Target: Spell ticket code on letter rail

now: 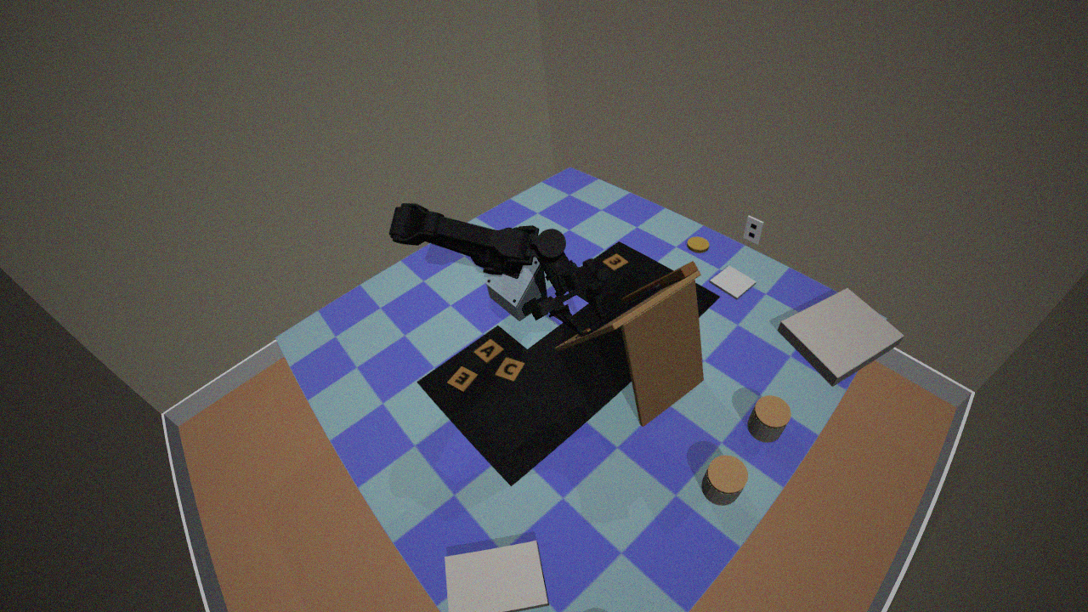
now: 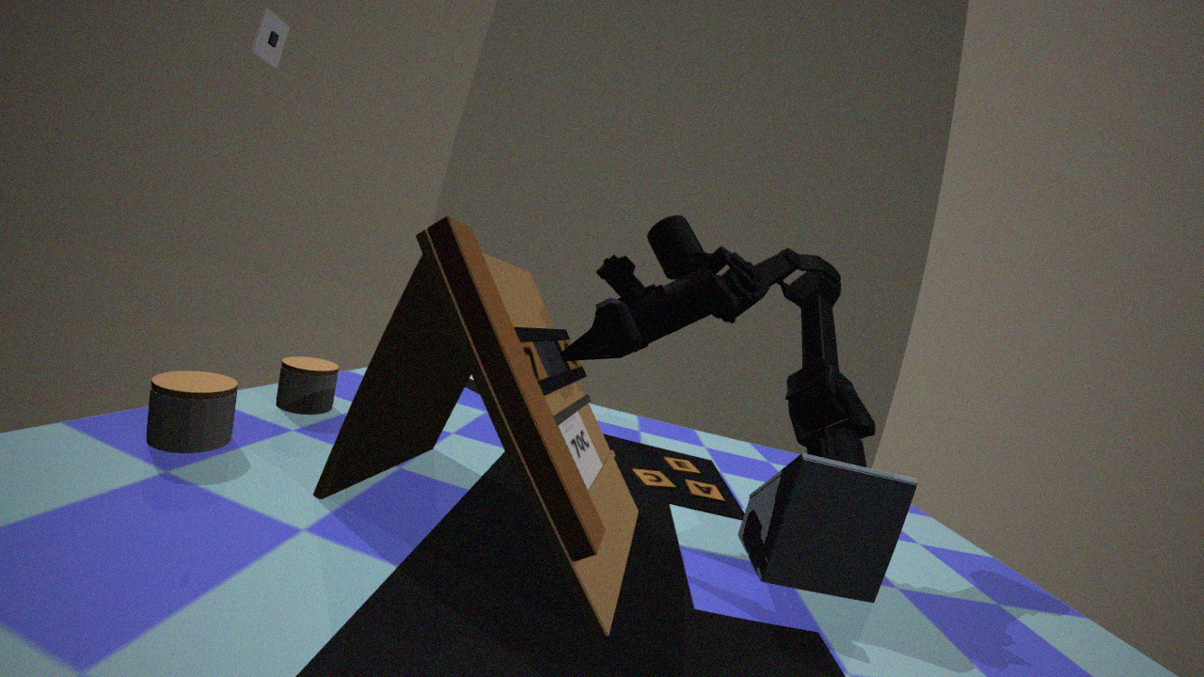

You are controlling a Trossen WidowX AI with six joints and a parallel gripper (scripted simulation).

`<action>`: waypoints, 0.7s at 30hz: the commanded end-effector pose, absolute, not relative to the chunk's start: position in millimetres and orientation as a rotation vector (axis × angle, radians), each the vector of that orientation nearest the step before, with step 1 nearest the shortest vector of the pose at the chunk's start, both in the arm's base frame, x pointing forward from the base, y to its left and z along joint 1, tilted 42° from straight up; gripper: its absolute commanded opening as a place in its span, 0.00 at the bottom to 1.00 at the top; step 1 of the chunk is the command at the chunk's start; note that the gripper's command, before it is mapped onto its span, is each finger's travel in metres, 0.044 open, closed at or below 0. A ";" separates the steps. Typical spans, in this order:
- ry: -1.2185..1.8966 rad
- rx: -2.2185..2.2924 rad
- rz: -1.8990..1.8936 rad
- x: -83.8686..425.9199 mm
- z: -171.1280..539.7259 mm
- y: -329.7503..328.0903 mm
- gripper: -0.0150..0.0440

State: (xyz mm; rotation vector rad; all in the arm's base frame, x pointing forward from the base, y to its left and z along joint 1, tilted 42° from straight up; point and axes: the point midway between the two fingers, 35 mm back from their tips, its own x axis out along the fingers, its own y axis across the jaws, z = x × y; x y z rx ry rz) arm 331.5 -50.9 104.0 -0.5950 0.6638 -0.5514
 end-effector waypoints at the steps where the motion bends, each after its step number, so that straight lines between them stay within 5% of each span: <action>1: 0.666 -0.594 -0.553 332.8 101.0 -48.7 0.25; 21: 0.666 -0.594 -0.553 335.9 93.3 -41.4 0.25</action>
